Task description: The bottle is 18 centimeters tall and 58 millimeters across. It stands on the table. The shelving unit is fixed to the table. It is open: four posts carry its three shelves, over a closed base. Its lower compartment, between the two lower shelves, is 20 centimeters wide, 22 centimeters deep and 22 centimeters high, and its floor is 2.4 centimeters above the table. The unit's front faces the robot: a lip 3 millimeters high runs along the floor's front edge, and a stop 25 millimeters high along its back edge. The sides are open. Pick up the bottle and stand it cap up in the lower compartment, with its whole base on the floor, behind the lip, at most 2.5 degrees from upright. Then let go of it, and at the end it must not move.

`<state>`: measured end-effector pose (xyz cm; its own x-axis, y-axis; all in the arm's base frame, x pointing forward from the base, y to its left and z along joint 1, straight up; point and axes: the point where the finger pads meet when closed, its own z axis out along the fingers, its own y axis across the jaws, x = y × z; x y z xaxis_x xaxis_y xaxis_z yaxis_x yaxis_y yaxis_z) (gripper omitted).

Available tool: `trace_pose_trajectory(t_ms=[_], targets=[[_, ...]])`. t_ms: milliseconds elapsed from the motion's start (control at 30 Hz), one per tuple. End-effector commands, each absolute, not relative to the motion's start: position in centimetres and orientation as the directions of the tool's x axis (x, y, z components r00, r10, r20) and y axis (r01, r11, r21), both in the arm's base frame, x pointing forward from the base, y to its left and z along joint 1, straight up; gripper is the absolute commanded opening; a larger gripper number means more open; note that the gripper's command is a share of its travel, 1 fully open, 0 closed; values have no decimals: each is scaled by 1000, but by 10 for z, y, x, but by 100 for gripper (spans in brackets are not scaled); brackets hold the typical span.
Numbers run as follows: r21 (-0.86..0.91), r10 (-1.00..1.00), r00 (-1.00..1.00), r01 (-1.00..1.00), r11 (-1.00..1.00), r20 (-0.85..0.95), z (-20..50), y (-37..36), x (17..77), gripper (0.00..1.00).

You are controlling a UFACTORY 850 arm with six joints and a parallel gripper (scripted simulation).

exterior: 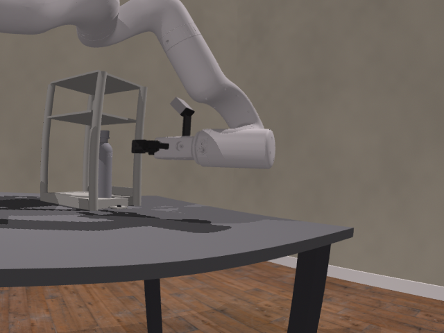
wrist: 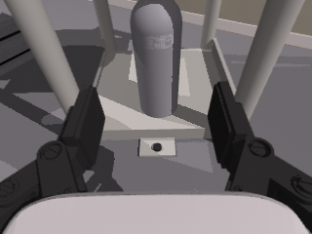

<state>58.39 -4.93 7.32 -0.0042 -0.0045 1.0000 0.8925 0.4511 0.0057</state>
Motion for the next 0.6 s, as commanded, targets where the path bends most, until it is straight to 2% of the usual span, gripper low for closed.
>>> trace_pose_trajectory(t_ms=[0,567], targets=[[8,-4,-7,893,451,1000,86,-50,584,81],[8,-4,-7,893,451,1000,129,-50,584,81]])
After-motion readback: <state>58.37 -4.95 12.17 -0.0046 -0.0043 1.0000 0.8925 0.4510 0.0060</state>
